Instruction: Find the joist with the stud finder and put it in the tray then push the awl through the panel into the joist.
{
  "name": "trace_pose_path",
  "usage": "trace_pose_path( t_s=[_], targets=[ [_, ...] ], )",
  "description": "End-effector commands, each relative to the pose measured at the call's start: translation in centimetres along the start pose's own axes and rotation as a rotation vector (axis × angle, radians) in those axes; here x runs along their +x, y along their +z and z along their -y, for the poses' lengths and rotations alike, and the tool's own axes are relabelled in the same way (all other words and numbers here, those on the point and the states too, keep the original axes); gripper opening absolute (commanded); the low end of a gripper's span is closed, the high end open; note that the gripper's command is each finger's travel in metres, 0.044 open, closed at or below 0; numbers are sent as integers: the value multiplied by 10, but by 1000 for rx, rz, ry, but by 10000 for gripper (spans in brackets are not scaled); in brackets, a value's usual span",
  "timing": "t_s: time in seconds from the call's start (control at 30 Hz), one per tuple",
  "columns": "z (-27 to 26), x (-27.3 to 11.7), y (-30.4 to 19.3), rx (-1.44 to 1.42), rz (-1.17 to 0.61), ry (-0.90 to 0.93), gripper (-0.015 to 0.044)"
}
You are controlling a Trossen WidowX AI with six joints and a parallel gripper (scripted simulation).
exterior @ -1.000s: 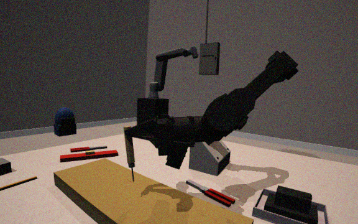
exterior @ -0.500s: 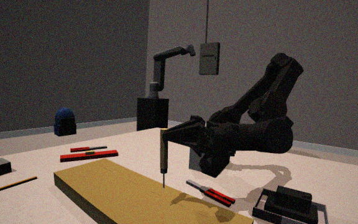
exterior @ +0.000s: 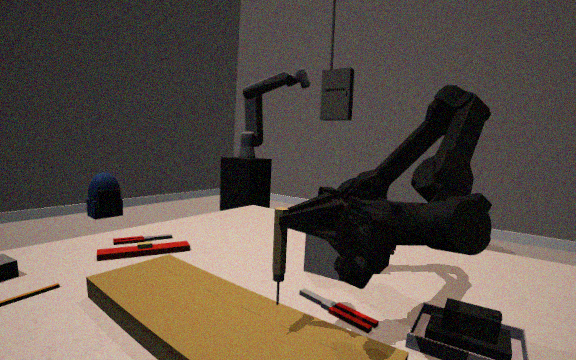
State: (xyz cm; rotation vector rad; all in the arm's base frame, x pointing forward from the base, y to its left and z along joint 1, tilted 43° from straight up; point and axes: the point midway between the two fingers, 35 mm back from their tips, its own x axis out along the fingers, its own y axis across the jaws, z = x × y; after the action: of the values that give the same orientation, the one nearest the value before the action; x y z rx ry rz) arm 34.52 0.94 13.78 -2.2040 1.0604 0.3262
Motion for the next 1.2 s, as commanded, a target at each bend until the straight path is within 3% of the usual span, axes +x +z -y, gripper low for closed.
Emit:
trace_pose_path(
  t_s=[0.0, 1.17],
  targets=[
    [0, 0, 1, 3, -10, 3, 0],
    [0, -1, 30, 4, -9, 4, 0]
  ],
)
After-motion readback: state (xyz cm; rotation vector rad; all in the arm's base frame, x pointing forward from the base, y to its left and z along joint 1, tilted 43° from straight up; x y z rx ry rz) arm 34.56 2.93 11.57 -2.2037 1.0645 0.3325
